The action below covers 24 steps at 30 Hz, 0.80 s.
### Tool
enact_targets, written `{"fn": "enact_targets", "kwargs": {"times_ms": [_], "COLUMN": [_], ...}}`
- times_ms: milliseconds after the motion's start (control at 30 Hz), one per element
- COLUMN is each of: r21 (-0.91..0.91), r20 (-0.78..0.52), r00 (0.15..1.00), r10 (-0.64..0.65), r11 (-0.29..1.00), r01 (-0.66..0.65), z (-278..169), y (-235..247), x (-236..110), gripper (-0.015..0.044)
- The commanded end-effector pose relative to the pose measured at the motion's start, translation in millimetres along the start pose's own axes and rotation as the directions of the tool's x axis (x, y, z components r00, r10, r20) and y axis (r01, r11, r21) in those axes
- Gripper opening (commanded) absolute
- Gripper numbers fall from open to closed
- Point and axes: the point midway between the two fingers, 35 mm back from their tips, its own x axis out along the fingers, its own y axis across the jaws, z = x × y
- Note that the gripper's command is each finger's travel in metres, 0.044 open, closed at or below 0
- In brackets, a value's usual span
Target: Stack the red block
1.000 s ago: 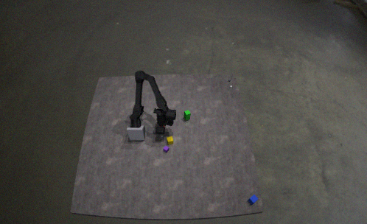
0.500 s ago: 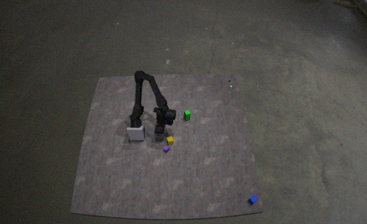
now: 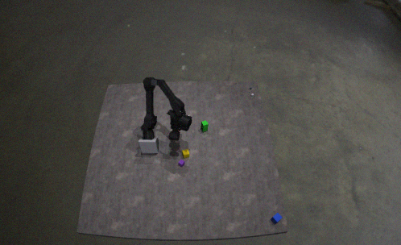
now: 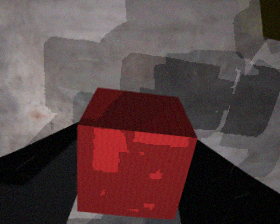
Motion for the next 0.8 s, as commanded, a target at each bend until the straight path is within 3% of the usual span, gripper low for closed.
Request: {"fn": "enact_targets", "kwargs": {"times_ms": [0,200,433,767], "r21": [-0.011,-0.010,-0.010,-0.009], "r20": [0.007,0.006,0.006,0.010], "r00": [1.000,1.000,1.000,1.000], "r10": [-0.009,-0.009,-0.009,-0.022], "r11": [1.000,1.000,1.000,1.000], "r01": [0.009,0.009,0.009,0.022], "z": [1,0,2,40], "y": [0,0,1,15], "x": [-18,-44,-45,-55], "gripper": [0.0000,0.0000,0.0000,0.0000]}}
